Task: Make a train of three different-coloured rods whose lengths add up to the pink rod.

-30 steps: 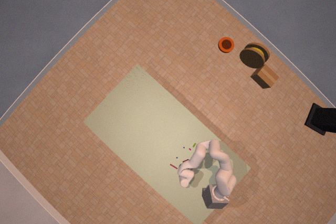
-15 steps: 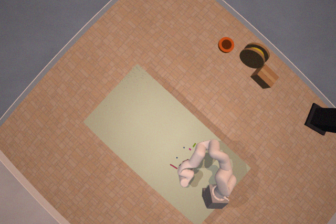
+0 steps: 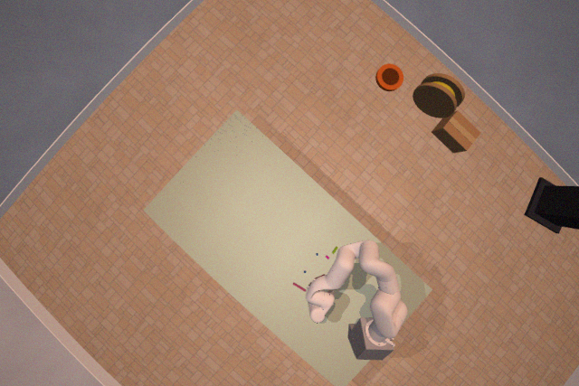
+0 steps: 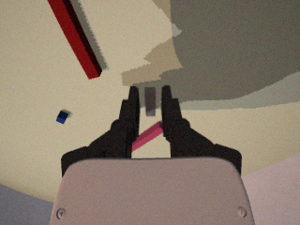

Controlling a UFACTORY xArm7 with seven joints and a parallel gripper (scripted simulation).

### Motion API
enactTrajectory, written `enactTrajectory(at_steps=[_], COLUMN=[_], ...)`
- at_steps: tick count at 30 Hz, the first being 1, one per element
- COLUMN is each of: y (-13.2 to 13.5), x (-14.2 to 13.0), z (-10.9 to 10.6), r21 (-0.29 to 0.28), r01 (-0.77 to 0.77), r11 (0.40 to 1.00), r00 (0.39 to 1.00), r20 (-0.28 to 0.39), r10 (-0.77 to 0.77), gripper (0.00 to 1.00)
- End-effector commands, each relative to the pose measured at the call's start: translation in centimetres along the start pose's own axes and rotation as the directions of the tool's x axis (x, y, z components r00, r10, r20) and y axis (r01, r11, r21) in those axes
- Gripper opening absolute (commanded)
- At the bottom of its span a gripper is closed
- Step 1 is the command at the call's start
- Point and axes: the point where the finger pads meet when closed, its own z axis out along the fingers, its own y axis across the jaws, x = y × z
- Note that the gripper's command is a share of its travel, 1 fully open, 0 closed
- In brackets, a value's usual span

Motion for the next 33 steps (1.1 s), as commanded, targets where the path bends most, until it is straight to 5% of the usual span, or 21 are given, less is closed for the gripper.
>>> enactTrajectory(at_steps=[1, 16, 17, 33], y=[0.02, 0.02, 0.02, 0.02], x=[-0.13, -0.13, -0.13, -0.13], z=[-0.13, -0.13, -0.13, -0.13], r21=[0.0, 0.0, 0.0, 0.0], r01=[0.001, 0.001, 0.001, 0.001], r11=[1.0, 1.0, 1.0, 1.0], r00=[1.0, 1.0, 1.0, 1.0], r20=[0.004, 0.004, 0.004, 0.004], r10=[-0.001, -0.001, -0.001, -0.001], gripper=[0.24, 0.24, 0.04, 0.04])
